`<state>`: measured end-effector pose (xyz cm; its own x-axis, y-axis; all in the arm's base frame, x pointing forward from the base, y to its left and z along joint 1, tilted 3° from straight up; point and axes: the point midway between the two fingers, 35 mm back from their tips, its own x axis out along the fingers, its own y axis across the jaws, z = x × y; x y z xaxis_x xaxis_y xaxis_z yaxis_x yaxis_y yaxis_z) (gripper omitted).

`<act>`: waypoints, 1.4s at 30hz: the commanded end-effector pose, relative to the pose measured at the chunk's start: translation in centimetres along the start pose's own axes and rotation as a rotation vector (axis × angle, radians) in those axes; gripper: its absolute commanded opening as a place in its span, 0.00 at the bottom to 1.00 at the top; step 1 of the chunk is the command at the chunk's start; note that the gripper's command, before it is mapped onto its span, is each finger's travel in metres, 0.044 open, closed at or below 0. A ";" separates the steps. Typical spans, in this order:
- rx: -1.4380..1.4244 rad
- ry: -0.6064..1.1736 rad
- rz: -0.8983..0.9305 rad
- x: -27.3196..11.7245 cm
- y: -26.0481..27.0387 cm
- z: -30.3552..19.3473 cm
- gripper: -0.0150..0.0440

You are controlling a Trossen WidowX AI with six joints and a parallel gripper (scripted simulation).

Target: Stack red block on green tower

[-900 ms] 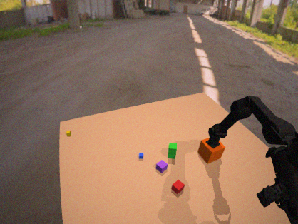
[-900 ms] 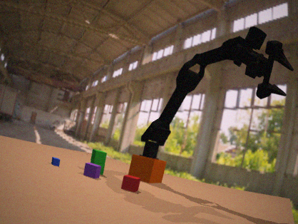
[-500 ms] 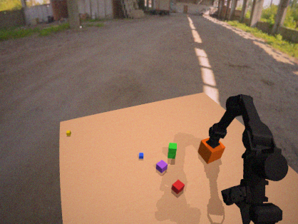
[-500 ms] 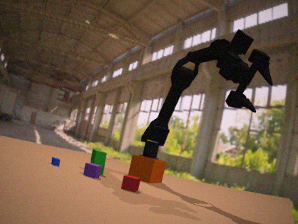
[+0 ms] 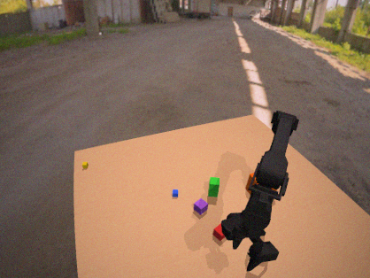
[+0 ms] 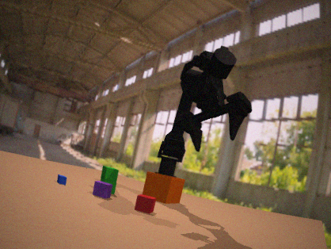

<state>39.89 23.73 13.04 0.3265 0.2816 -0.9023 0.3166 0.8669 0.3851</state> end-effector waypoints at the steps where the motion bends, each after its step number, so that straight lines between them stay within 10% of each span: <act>1: -0.116 0.029 -0.096 0.6 -4.3 0.3 1.00; 15: -0.523 0.315 -0.347 0.6 -19.7 -2.3 1.00; 42: -0.534 0.328 -0.351 6.3 -22.9 -4.2 1.00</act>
<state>31.08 7.46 -1.80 -0.0220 -0.0094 -0.9997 -0.1463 0.9892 -0.0061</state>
